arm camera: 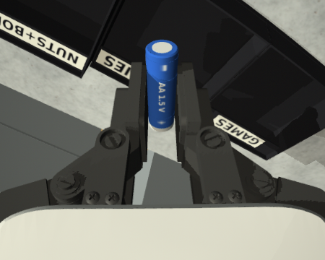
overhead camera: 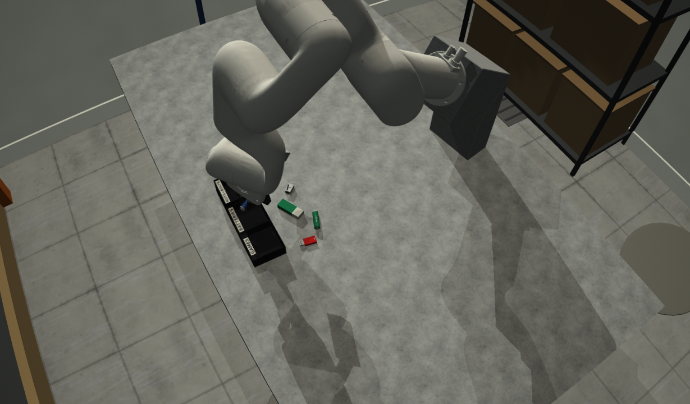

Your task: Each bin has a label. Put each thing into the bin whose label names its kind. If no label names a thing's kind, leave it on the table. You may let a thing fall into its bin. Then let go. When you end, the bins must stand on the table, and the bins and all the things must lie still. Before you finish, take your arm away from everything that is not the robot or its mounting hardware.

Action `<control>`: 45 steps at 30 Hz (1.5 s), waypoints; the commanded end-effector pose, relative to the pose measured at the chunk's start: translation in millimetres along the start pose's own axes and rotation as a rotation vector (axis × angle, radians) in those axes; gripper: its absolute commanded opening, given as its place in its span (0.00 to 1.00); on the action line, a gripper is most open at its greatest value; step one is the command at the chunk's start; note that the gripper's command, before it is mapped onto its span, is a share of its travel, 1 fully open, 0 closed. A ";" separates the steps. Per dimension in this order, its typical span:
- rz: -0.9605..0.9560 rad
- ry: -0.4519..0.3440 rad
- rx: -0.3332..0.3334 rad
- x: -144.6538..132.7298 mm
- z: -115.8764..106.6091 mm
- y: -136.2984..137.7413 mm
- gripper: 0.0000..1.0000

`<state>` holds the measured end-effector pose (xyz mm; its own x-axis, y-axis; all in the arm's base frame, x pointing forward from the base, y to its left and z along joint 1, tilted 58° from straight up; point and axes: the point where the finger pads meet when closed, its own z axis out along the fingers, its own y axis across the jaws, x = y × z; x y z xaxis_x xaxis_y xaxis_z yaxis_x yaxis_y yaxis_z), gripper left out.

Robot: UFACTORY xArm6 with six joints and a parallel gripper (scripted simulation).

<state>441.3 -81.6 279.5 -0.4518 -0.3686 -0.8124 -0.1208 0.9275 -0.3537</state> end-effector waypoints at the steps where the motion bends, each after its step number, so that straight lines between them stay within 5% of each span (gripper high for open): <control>1: -0.154 -0.013 -0.025 -0.4 -0.5 0.0 0.00; 35: -1.049 -0.082 -0.171 -0.2 -0.5 -0.2 0.00; 45: -1.060 -0.084 -0.175 -0.6 -0.4 -1.0 0.00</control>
<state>440.8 -81.6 278.8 0.0109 -0.9865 -0.1632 -0.5323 0.1325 -0.8361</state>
